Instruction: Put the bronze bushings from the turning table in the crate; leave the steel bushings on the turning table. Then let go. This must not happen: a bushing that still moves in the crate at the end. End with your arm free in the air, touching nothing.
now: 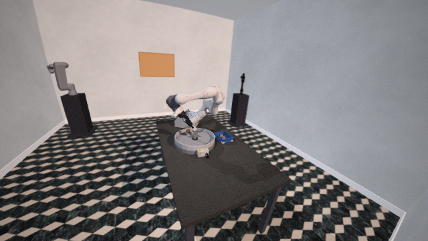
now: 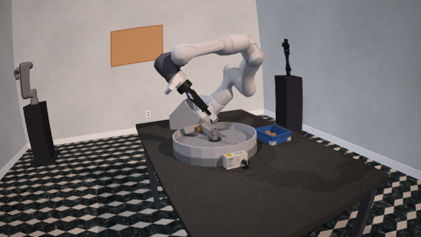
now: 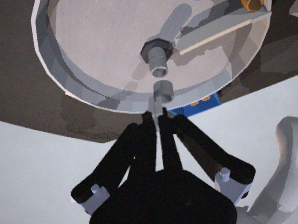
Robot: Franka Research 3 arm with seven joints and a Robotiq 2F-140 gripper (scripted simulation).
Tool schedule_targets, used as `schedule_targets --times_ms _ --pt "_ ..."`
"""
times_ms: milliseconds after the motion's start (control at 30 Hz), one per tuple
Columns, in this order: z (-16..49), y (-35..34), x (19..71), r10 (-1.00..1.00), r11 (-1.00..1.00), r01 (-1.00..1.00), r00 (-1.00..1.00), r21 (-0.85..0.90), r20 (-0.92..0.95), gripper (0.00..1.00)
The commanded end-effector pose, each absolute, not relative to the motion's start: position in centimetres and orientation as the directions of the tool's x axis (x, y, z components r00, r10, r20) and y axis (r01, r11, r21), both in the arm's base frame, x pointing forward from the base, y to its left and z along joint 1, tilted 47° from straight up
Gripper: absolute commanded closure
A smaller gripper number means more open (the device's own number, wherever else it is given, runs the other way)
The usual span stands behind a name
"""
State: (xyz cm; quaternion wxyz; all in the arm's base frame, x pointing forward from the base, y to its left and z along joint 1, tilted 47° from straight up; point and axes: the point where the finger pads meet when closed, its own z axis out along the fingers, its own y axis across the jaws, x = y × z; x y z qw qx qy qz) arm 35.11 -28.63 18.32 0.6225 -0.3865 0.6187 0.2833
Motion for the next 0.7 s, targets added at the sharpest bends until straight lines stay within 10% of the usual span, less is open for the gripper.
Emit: schedule_targets --times_ms 0,667 --pt "18.35 -28.73 35.01 -0.124 0.541 -0.831 0.074 -0.130 -0.989 1.00" --pt "17.79 -28.31 35.30 -0.124 0.541 -0.831 0.074 -0.130 -0.989 1.00"
